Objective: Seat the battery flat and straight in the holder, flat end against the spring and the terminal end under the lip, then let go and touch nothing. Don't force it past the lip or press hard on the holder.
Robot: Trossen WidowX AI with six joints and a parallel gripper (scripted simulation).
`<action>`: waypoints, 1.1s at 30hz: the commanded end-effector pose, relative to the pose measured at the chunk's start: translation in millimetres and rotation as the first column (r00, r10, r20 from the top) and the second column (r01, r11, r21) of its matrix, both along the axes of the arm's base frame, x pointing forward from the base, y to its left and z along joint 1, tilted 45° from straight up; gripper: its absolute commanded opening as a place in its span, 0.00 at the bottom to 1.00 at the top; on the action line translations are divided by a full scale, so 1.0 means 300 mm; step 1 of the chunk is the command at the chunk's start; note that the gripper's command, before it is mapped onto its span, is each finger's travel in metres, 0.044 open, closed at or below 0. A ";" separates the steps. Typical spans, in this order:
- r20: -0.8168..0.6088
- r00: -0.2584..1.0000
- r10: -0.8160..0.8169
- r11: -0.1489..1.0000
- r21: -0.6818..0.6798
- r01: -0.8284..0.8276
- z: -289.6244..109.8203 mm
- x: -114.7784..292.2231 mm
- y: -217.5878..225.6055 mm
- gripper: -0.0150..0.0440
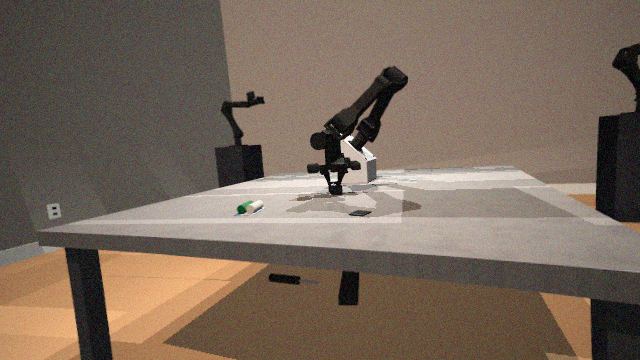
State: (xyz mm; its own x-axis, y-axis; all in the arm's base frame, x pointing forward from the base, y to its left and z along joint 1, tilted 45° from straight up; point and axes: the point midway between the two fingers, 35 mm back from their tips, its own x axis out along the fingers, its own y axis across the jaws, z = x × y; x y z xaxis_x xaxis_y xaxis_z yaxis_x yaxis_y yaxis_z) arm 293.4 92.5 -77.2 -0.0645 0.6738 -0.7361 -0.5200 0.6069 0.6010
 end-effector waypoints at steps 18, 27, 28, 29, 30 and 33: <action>-0.002 1.000 0.001 1.000 -0.001 -0.001 0.035 -0.001 -0.035 0.56; -0.002 1.000 0.000 1.000 -0.005 0.000 0.194 -0.001 -0.202 0.97; -0.001 1.000 0.001 1.000 -0.005 -0.001 0.206 -0.002 -0.213 1.00; -0.001 1.000 0.001 1.000 -0.005 -0.001 0.204 -0.009 -0.220 1.00; -0.001 1.000 0.001 1.000 -0.005 -0.001 0.204 -0.012 -0.223 1.00; -0.001 1.000 0.001 1.000 -0.005 -0.001 0.204 -0.012 -0.223 1.00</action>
